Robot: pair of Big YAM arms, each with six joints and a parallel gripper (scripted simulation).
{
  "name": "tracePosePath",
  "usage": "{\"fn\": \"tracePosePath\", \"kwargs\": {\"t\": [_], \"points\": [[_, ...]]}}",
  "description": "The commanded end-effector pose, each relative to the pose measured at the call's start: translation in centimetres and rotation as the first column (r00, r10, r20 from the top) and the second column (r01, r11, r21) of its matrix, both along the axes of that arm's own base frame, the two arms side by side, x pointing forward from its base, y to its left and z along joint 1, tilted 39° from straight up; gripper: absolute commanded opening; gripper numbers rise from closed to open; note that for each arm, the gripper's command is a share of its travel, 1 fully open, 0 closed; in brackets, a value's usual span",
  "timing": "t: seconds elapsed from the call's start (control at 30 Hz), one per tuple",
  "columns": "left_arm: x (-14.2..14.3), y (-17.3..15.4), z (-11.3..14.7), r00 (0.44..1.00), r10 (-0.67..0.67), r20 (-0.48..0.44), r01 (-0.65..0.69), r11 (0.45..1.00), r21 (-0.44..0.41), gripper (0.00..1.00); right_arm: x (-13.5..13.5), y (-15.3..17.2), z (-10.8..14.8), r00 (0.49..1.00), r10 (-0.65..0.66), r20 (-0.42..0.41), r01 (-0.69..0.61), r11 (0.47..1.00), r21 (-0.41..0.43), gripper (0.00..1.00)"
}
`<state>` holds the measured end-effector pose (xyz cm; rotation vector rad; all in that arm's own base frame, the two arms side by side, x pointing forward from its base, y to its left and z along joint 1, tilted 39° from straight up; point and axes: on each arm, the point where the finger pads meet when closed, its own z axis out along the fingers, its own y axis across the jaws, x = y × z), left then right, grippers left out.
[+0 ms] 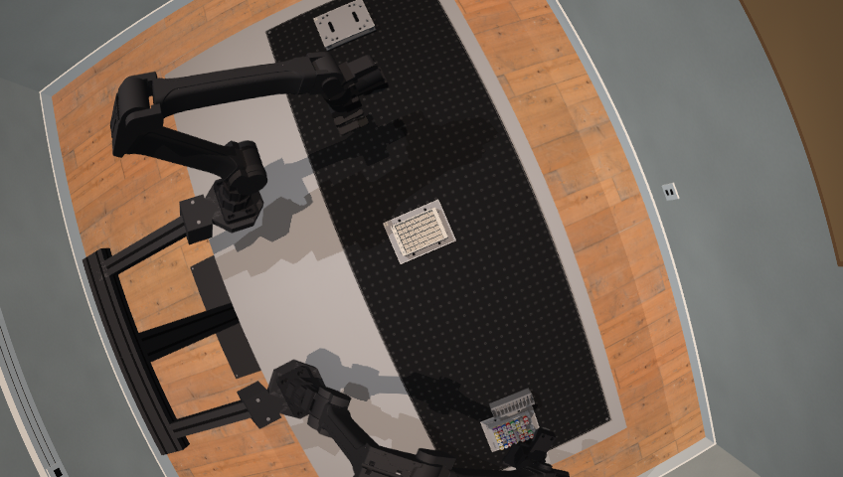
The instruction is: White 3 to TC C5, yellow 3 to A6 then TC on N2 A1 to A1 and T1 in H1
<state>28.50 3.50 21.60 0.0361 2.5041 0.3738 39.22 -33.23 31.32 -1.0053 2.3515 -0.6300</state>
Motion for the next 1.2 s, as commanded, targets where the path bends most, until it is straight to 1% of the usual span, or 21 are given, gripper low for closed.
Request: {"fn": "tracePosePath", "kwargs": {"t": [0.0, 1.17], "points": [[0.50, -0.12, 1.30, 1.000, -0.014, 0.025, 0.014, 1.000, 0.004, 1.00, 0.08, -0.78, -0.04, 1.000, -0.003, -0.015, 0.003, 1.000, 0.005, 0.08], [0.50, -0.12, 1.30, 1.000, -0.014, 0.025, 0.014, 1.000, 0.004, 1.00, 0.62, -1.12, 0.50, 1.000, 0.003, 0.013, -0.002, 1.000, -0.015, 0.08]]}}
